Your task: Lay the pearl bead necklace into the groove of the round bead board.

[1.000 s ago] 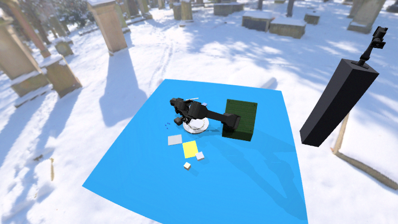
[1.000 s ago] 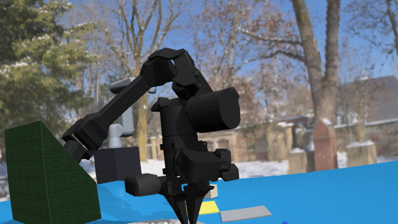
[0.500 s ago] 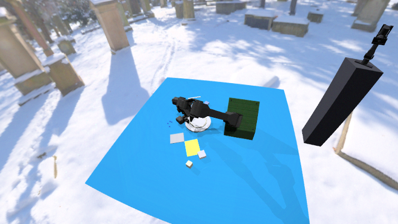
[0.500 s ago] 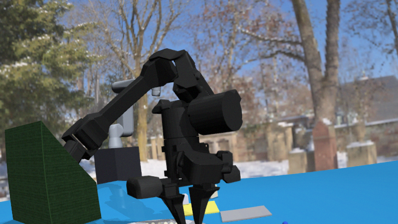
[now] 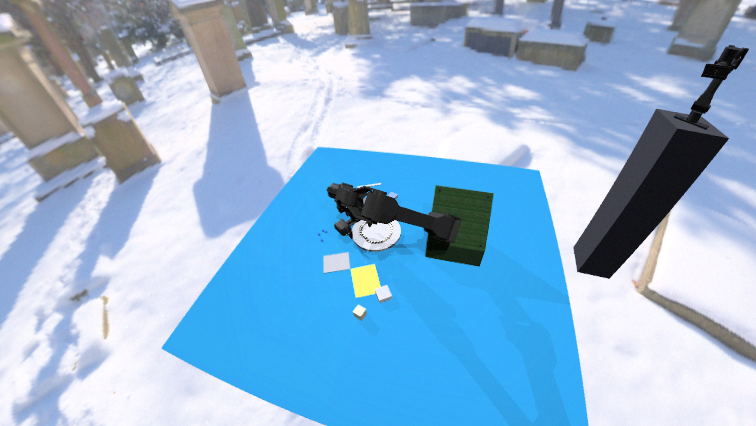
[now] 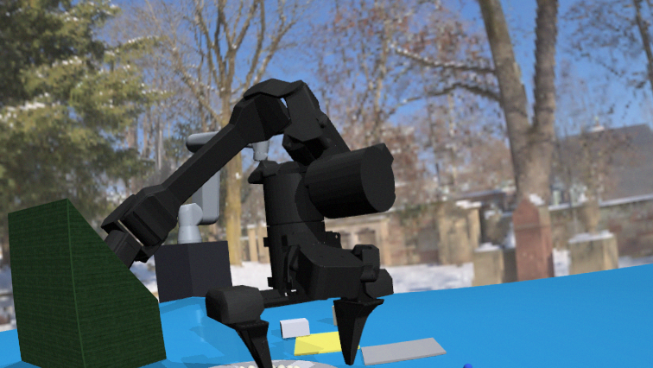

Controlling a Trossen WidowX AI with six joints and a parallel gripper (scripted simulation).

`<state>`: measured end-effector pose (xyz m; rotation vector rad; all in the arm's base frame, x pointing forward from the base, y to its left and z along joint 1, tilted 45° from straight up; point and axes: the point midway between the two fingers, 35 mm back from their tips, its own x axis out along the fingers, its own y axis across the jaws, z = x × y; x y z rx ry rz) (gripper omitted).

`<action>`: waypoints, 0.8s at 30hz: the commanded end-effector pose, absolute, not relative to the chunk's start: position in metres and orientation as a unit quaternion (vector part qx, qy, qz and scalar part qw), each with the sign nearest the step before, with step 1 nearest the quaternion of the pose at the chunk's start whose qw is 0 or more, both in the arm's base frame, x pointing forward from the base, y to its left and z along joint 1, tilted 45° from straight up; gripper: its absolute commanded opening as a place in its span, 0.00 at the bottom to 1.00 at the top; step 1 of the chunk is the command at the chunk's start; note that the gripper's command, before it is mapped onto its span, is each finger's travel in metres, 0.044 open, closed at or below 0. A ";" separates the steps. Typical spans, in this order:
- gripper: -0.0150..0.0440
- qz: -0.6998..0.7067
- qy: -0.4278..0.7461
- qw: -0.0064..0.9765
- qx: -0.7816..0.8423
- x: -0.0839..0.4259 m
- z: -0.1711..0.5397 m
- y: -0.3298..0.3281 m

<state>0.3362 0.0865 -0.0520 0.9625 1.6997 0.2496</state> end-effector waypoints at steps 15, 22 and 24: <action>0.91 0.113 0.717 0.556 0.404 0.336 -0.047 0.083; 0.60 0.144 0.712 0.573 0.379 0.327 -0.024 0.066; 0.51 0.144 0.712 0.573 0.379 0.327 -0.024 0.066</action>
